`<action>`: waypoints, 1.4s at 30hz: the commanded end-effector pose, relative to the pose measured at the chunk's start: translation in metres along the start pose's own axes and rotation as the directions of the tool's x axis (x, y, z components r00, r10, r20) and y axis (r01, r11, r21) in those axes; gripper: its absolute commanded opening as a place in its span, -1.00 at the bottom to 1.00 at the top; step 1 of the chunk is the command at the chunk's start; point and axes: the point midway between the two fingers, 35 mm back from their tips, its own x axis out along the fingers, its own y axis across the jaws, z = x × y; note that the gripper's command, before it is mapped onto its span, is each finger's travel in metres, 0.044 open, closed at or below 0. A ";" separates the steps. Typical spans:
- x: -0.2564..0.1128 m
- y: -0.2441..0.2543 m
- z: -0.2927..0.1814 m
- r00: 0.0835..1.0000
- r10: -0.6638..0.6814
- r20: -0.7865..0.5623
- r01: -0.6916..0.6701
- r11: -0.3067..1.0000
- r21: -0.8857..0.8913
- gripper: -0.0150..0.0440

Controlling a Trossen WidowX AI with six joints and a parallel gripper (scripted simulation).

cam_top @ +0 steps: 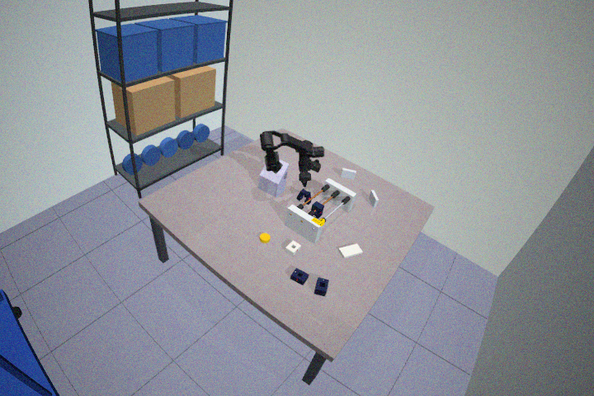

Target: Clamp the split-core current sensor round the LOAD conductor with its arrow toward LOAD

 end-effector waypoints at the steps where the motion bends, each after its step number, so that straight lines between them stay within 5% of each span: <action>1: 0.002 -0.006 0.011 0.993 0.055 -0.105 -0.107 0.793 -0.600 0.59; 7: 0.004 -0.011 0.018 0.983 0.090 -0.162 -0.186 0.478 -0.858 0.59; 42: 0.049 -0.007 0.012 0.983 0.091 -0.161 -0.185 0.478 -0.859 0.59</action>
